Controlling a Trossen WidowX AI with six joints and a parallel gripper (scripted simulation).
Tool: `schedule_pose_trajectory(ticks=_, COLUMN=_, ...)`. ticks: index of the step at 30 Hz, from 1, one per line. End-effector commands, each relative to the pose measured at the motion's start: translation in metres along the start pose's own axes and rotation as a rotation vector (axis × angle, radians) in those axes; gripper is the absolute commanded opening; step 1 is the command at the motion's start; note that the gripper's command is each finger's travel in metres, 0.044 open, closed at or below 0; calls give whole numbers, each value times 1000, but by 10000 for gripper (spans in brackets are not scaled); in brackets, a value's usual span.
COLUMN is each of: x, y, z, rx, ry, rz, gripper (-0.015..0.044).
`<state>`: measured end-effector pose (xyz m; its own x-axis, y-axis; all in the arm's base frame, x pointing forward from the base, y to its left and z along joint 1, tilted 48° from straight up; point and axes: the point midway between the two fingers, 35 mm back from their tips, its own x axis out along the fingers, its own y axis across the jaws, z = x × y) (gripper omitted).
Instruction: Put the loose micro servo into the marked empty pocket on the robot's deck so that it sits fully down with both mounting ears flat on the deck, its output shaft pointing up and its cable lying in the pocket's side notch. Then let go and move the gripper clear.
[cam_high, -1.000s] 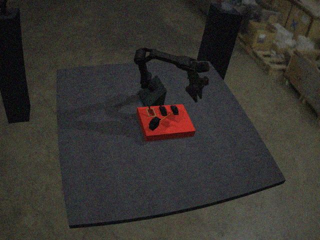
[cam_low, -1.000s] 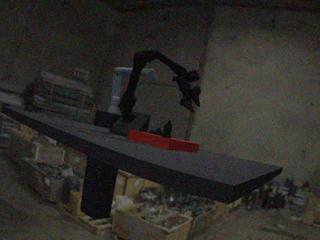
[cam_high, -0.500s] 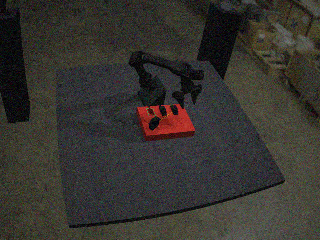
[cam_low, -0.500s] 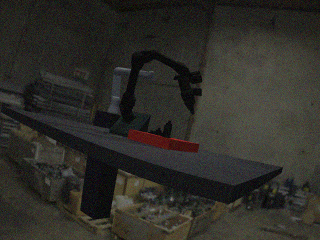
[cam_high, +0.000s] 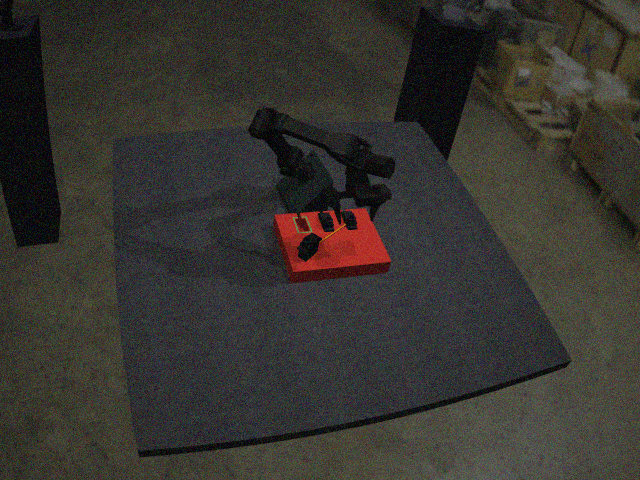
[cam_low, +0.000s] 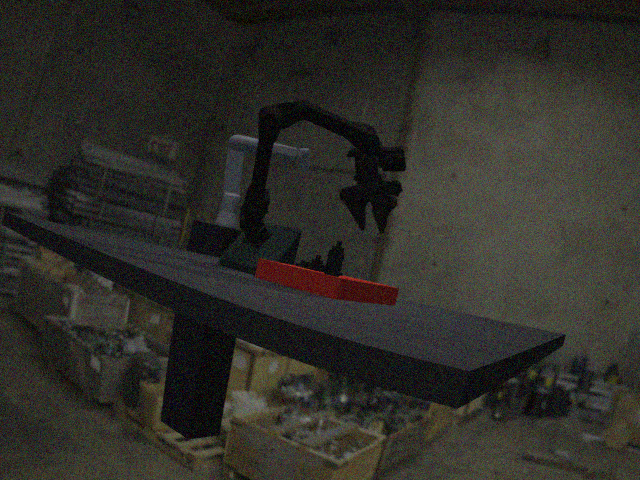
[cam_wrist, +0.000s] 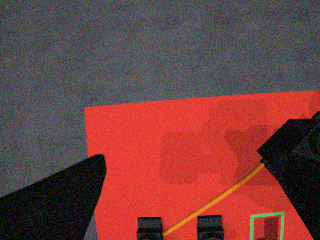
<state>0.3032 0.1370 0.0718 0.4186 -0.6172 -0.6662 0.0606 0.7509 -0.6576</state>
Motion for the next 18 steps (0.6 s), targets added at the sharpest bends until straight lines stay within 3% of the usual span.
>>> schedule_pose_trajectory(ticks=1, x=4, y=-17, z=1, rx=135, ry=46, rz=-18, gripper=440)
schedule_pose_trajectory(ticks=18, x=18, y=-88, z=-11, rx=673, ry=209, rz=-160, gripper=440)
